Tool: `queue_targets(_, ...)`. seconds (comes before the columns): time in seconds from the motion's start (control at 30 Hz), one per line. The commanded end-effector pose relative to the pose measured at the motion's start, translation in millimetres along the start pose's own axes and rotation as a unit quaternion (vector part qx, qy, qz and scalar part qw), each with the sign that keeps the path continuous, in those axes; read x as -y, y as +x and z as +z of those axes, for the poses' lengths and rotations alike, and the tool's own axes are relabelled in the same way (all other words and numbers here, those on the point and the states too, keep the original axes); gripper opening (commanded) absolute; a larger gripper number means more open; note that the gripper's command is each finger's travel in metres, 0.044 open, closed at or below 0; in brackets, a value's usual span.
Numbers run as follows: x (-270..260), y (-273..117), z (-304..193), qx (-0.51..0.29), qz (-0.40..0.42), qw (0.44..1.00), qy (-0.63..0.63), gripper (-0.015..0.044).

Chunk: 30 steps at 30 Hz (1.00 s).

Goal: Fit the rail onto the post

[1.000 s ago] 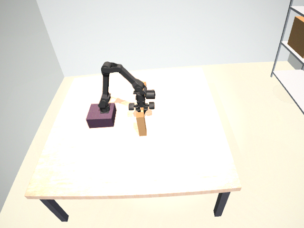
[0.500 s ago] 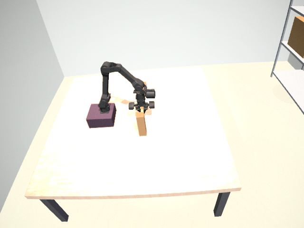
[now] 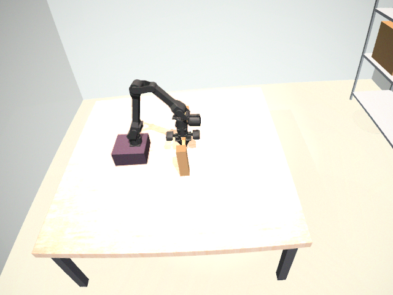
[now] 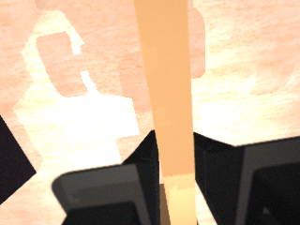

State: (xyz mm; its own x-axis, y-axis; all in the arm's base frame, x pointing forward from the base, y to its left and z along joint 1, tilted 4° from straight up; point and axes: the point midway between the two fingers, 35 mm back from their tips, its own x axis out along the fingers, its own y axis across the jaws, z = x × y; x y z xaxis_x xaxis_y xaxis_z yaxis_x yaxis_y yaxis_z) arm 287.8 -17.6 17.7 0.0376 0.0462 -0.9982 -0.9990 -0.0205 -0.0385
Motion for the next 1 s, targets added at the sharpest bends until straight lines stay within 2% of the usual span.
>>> queue_targets(0.0, 4.1, -7.9, 1.4, 0.004, -0.012, 1.000, -0.002, 0.0000)
queue_targets(0.97, 2.2, -5.9, 1.4, 0.004, -0.012, 1.000, -0.002, 0.0000)
